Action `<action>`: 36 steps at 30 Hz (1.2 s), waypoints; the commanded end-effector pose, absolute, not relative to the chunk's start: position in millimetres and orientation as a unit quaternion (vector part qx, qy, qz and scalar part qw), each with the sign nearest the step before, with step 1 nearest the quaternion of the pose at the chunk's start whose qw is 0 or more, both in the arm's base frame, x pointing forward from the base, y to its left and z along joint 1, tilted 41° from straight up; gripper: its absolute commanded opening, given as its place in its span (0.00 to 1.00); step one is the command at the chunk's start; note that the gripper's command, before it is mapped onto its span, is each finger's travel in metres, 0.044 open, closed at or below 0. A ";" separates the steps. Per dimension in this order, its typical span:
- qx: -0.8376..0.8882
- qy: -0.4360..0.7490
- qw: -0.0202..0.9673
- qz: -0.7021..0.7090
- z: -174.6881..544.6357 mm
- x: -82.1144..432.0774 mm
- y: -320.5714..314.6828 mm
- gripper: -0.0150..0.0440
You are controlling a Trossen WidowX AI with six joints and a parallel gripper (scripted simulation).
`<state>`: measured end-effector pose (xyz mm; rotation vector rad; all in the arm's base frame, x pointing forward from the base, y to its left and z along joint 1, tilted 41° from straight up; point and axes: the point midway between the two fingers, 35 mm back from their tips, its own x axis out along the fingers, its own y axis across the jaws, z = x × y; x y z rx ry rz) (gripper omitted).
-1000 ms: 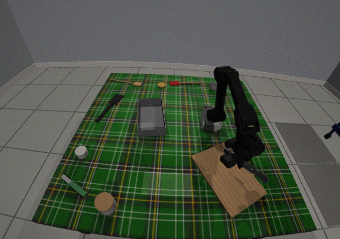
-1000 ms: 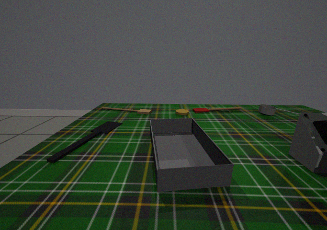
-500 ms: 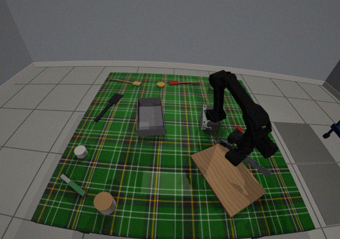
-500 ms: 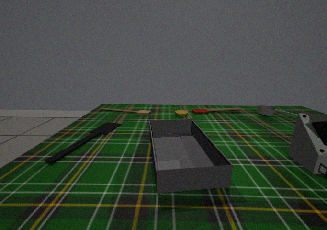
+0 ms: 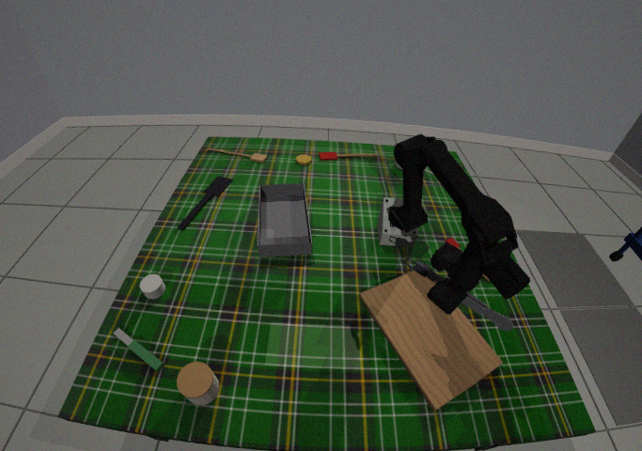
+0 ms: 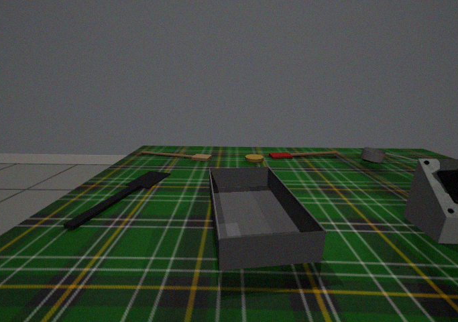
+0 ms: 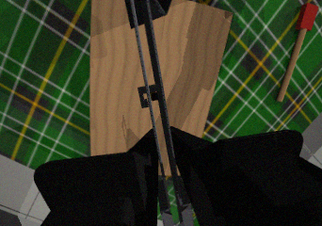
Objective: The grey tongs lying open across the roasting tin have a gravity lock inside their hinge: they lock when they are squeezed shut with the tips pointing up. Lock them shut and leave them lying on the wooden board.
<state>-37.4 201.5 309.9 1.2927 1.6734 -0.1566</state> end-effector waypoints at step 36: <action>0.533 0.688 0.489 -0.060 268.7 -38.8 247.2 0.00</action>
